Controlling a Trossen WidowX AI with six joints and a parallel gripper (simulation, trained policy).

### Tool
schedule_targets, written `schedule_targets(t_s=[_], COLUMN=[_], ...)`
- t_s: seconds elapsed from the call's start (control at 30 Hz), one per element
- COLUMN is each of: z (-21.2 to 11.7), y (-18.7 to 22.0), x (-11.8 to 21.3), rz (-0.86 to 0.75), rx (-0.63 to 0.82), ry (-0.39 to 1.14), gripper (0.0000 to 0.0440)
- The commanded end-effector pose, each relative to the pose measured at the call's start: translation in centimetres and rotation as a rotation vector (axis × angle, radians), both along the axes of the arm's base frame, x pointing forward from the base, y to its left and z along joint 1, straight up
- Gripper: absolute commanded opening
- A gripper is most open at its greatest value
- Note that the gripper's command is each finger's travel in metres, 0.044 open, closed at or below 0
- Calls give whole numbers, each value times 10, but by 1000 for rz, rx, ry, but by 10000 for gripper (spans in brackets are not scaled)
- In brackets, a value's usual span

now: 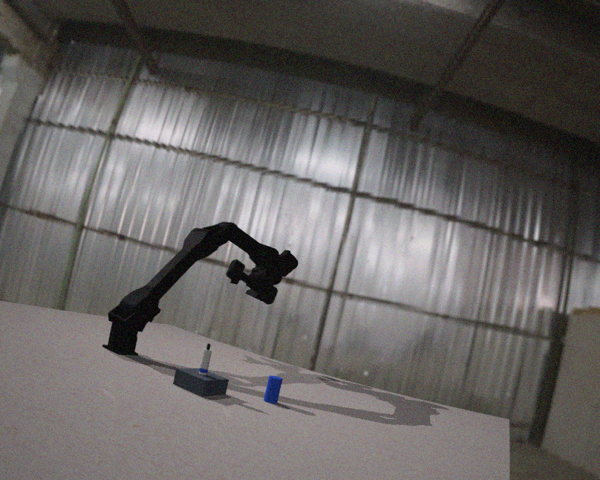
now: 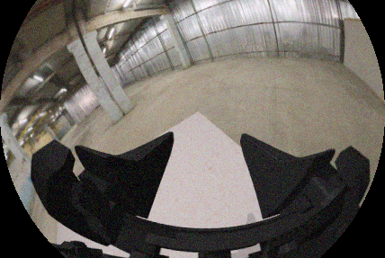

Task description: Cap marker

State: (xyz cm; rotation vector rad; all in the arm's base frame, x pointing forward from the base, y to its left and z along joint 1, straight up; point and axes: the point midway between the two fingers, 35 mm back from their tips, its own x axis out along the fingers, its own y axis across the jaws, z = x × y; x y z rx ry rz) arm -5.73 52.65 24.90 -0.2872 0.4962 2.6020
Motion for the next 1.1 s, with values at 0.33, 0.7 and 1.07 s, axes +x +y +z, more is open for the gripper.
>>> schedule_targets(t_s=[0.33,0.7,1.07], z=[16,17,14], y=[-13,-28,-47], x=[54,98,145], rz=[-112,-202,-293], rx=[-19,-56,-96], ry=[-61,-103,-148], gripper=[321,322,320])
